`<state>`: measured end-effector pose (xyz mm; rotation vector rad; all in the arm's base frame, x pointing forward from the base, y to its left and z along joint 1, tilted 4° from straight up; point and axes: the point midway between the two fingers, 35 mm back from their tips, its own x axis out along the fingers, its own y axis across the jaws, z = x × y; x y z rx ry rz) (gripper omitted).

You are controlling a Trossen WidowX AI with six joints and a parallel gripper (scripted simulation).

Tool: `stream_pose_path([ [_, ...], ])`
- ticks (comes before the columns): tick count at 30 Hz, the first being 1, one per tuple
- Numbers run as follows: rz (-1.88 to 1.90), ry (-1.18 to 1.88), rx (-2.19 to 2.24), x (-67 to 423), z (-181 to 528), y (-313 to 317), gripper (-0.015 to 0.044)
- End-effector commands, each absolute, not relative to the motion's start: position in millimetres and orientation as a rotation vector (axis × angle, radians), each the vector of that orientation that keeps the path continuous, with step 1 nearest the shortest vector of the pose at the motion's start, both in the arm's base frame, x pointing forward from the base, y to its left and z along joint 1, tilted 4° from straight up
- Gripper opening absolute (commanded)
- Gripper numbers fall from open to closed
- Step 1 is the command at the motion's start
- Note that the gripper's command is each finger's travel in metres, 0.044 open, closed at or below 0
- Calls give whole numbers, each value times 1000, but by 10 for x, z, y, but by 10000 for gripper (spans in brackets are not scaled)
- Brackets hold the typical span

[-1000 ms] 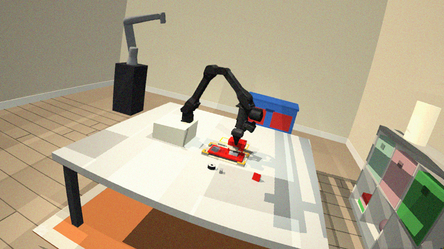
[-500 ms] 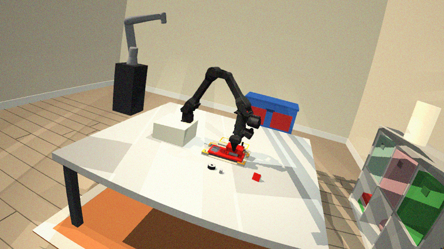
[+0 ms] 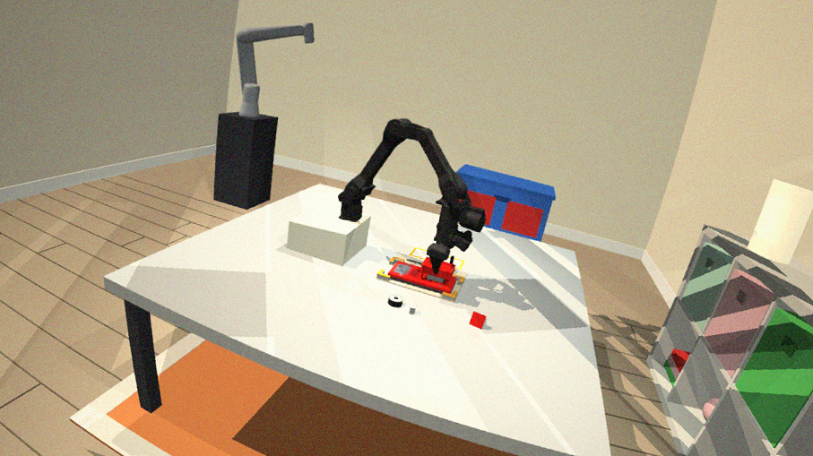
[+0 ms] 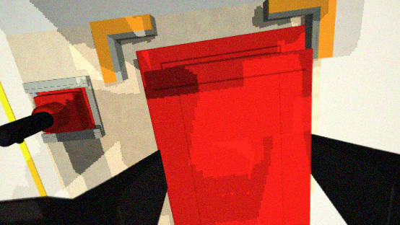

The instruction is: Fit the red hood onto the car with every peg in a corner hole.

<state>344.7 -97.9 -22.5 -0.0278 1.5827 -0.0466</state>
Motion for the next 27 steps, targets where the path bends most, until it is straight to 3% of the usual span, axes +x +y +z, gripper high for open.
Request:
stream_pose_path([
  [1, -47, 1582, -36, 3448, -225, -988, 0],
  [27, -47, 1582, -36, 3449, -308, -984, 0],
])
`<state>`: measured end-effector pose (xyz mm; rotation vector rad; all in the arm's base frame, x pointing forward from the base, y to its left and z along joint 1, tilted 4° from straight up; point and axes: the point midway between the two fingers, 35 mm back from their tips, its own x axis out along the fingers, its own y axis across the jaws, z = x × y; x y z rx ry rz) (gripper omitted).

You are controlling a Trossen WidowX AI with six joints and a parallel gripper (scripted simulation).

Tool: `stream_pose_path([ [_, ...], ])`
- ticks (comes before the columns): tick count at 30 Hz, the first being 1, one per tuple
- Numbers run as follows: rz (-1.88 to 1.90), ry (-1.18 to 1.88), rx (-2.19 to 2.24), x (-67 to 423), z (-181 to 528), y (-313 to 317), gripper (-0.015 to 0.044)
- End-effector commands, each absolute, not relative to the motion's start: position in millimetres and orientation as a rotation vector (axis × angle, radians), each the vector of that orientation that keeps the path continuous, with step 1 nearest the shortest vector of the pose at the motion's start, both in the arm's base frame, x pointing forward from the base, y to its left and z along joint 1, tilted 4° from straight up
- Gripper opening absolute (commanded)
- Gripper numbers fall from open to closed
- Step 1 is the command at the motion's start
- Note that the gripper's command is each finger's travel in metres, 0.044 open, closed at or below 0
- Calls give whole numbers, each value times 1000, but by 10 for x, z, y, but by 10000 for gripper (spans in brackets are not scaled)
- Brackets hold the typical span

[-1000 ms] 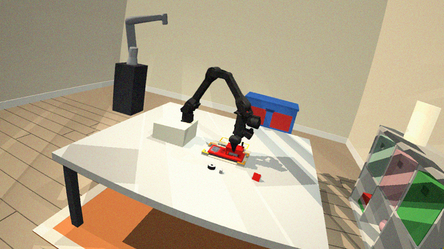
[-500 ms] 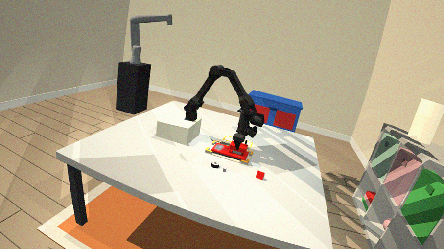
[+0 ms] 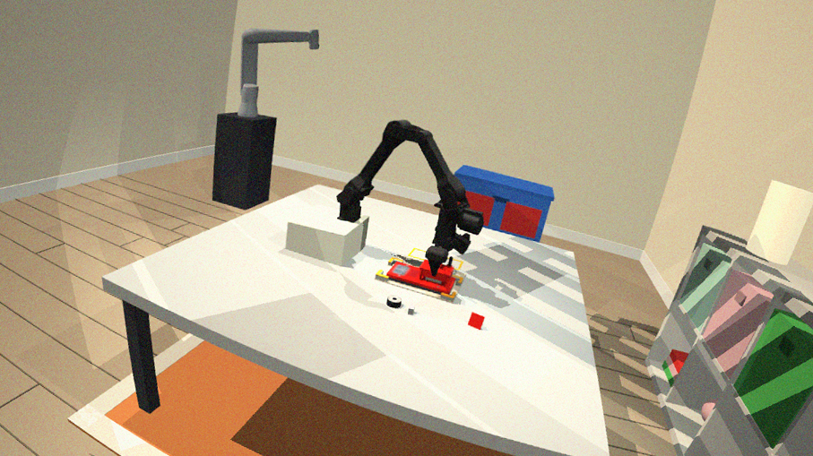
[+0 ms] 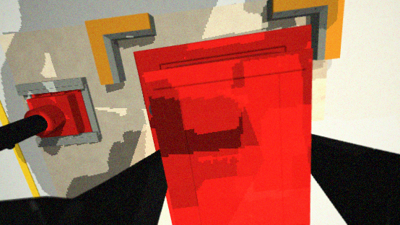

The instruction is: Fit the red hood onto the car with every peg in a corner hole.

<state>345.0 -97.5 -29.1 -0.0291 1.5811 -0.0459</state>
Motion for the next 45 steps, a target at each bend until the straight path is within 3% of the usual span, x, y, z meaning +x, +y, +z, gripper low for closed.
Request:
stream_pose_path([
  [1, -47, 1582, -36, 3449, -313, -984, 0],
  [32, -50, 1582, -30, 3445, -407, -986, 0],
  [45, -50, 1582, -30, 3445, -413, -986, 341],
])
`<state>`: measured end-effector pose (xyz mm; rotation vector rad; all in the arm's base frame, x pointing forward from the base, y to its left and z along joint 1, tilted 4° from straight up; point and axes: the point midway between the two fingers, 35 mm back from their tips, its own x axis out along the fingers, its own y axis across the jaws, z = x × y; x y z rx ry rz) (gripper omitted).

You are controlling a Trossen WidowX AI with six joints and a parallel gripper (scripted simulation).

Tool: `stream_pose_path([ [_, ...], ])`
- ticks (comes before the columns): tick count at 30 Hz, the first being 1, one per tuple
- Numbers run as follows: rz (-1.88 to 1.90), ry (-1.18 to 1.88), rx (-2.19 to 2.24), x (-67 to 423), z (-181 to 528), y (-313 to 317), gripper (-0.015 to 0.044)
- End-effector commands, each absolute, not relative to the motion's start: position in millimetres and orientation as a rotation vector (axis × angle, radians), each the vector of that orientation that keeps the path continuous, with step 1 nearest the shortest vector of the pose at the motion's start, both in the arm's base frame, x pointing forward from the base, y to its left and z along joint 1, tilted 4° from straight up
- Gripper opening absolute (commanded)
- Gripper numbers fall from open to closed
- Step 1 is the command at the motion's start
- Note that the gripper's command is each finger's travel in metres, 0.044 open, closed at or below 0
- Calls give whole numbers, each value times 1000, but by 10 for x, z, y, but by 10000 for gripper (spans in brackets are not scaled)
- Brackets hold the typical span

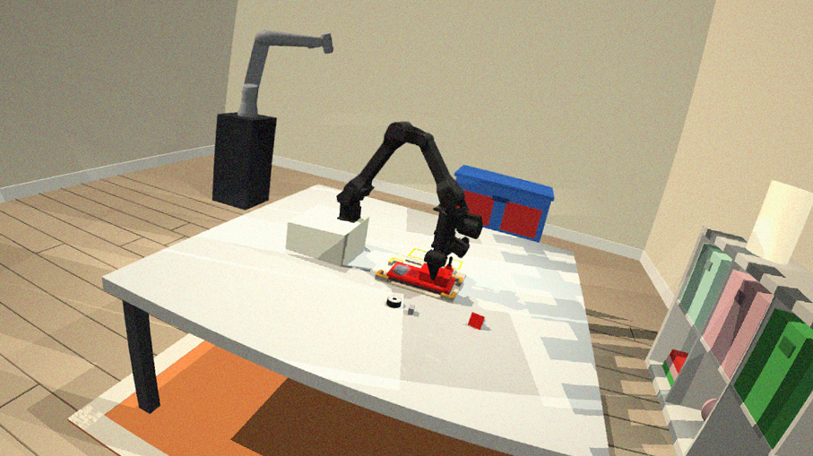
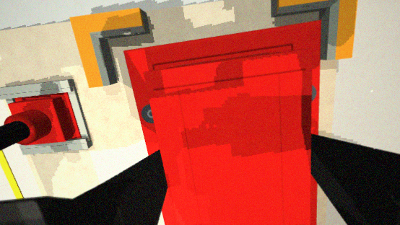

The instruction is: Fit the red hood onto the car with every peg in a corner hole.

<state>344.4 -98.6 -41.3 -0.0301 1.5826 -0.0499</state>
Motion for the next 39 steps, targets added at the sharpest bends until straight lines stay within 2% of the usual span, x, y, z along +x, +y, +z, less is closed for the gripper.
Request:
stream_pose_path([
  [1, -50, 1582, -30, 3445, -413, -986, 367],
  [4, -50, 1582, -30, 3445, -413, -986, 440],
  [9, -49, 1583, -30, 3457, -308, -984, 440],
  [16, -47, 1586, -26, 3465, 279, -956, 440],
  [39, -47, 1586, -26, 3463, 298, -954, 440],
])
